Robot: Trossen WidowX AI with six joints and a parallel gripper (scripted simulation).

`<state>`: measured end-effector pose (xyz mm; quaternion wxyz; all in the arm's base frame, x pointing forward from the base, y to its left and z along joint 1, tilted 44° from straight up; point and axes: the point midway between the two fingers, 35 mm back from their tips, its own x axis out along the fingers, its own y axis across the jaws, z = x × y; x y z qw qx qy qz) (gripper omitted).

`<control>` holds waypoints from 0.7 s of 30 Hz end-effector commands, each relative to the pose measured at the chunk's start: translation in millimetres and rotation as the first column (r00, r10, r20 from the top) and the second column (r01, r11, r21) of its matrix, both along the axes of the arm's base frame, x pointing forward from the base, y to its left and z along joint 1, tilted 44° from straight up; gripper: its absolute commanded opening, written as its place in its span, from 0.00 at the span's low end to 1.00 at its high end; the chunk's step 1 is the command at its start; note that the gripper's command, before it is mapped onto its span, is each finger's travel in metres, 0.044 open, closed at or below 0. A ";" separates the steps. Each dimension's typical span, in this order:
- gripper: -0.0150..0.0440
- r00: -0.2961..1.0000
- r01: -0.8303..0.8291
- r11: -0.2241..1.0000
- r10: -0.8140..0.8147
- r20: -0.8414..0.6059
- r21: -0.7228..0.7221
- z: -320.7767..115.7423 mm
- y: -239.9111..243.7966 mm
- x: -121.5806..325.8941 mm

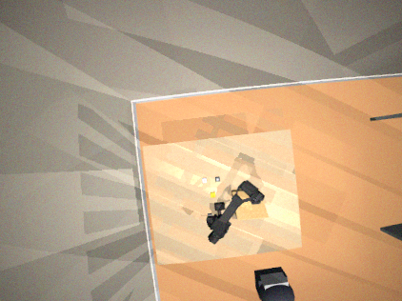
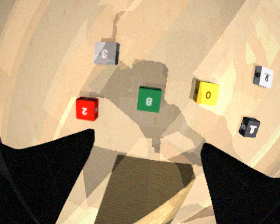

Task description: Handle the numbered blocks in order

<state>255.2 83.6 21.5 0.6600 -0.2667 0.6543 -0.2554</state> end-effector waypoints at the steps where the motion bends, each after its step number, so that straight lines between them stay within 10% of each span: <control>1: 0.93 1.000 0.005 1.000 -0.005 -0.009 -0.002 -4.0 0.8 -3.4; 21: 0.93 1.000 0.005 1.000 -0.005 -0.009 0.004 -62.8 64.1 -31.4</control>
